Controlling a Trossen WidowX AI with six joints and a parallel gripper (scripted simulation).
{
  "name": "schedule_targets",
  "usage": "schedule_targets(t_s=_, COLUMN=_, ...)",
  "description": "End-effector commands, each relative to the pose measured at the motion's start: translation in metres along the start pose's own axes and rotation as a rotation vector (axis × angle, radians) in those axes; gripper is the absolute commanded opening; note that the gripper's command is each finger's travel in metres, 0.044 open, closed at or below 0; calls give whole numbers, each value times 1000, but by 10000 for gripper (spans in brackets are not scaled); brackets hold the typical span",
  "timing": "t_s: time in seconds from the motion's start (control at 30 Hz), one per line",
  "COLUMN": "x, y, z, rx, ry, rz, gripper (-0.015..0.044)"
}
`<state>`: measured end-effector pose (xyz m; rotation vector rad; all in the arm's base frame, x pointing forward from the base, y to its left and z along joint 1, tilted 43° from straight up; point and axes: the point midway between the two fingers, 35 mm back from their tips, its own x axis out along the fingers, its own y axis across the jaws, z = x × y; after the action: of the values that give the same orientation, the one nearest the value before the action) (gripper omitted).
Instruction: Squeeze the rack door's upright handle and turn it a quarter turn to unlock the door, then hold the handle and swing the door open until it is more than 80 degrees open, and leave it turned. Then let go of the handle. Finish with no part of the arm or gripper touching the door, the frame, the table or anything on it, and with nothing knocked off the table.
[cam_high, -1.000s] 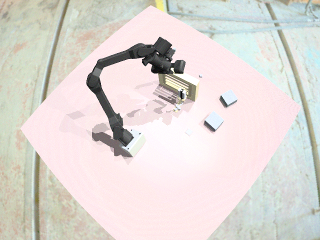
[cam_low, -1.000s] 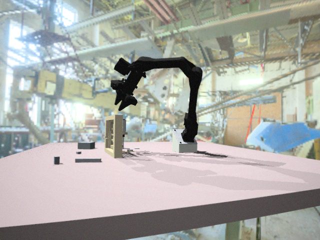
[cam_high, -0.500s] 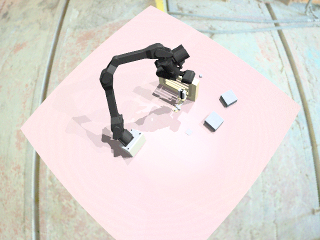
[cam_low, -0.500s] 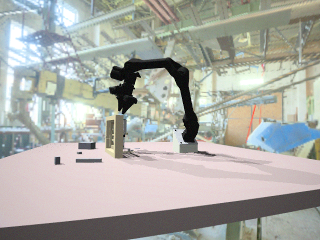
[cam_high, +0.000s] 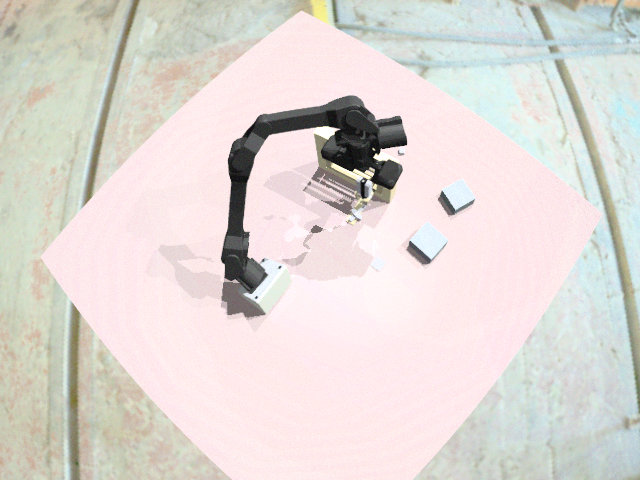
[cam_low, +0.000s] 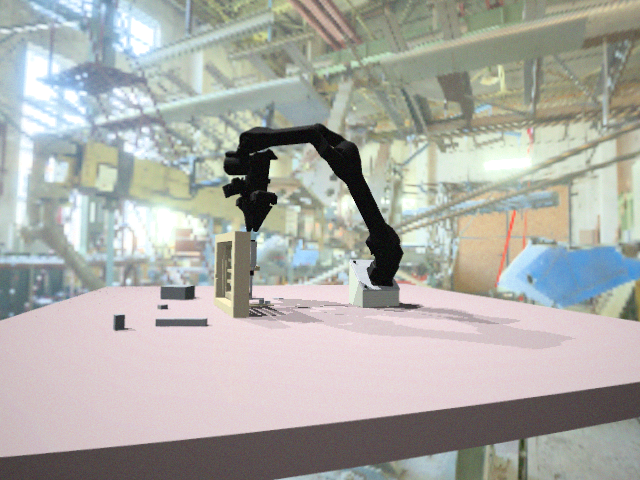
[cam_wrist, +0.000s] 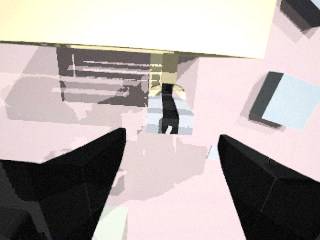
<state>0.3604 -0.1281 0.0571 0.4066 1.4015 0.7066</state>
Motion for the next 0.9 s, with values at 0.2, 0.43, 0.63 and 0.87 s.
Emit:
schedule_targets(t_s=0.2, x=7, y=-2, z=-1, rx=8, ry=10, rz=42, gripper=293)
schedule_targets(t_s=0.43, x=19, y=-1, z=-1, rx=9, ry=22, rz=41, gripper=293)
schedule_targets(t_s=0.63, x=28, y=-1, z=-1, rx=10, ry=33, rz=40, gripper=293)
schedule_targets(t_s=0.87, x=40, y=-1, z=-1, rx=11, ry=46, rz=38, gripper=293)
